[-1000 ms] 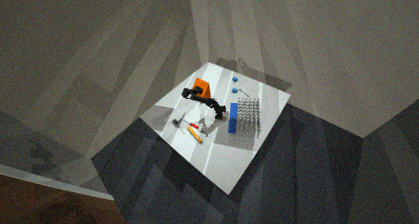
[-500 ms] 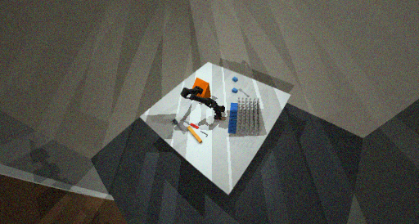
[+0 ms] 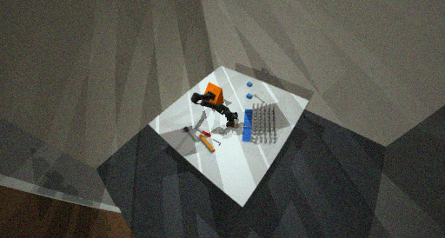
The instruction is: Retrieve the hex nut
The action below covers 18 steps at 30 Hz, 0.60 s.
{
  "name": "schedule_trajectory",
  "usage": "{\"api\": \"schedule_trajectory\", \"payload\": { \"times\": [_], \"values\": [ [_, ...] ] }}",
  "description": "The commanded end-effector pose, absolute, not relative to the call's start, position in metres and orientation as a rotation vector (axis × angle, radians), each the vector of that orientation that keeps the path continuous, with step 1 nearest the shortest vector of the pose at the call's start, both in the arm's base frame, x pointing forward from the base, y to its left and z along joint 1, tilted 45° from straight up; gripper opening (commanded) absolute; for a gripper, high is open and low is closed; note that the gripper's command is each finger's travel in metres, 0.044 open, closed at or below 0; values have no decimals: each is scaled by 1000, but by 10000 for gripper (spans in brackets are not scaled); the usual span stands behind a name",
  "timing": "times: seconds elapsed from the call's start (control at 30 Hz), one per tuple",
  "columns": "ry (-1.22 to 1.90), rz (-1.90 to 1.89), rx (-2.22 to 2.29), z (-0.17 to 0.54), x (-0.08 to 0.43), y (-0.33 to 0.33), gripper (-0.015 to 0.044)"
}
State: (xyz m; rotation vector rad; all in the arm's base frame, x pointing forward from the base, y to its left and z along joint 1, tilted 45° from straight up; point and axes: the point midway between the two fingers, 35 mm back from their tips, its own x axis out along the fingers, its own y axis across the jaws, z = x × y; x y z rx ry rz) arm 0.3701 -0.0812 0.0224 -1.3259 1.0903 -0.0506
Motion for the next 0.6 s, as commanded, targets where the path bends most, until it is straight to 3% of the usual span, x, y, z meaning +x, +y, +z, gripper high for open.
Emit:
{"api": "schedule_trajectory", "payload": {
  "times": [0.0, 0.57],
  "values": [
    [1089, -51, -1328, 25, 367, -83, 0],
    [1090, -51, -1329, 28, 359, -89, 0]
  ]
}}
